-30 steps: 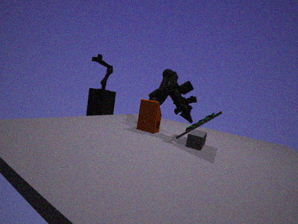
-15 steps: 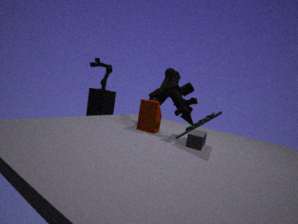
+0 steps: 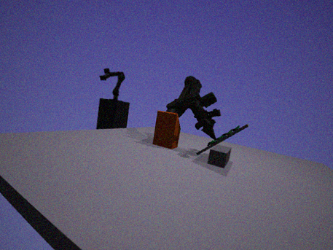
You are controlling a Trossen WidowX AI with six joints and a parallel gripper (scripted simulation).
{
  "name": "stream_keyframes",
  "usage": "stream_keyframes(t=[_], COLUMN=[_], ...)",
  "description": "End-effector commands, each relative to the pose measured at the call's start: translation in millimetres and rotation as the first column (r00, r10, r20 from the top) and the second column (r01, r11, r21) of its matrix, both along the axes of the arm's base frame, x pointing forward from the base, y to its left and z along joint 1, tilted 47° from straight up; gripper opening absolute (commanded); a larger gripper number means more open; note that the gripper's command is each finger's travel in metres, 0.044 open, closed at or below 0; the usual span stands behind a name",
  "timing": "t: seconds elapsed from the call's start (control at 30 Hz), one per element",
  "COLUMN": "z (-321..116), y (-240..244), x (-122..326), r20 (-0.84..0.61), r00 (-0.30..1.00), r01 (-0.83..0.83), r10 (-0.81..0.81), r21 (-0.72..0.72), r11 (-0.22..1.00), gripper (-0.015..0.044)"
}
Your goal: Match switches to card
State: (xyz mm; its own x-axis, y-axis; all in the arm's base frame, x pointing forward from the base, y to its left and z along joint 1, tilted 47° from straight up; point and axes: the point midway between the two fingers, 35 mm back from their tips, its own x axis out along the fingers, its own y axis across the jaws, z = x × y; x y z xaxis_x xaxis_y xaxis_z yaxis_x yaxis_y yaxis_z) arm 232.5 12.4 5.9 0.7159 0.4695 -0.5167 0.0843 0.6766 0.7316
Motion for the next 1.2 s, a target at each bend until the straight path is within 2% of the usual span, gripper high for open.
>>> stream_keyframes(t=[0.0, 1.17], z=[-0.6, -3.1], y=[-0.2, 2.0], x=[0.1, 3.5], r20=[-0.003, -0.003], r00=[1.0, 1.0], r01=[0.004, 0.004], r10=[-0.004, -0.004], r21=[0.001, 0.001], r11=[1.0, 1.0], gripper=[0.0, 0.0])
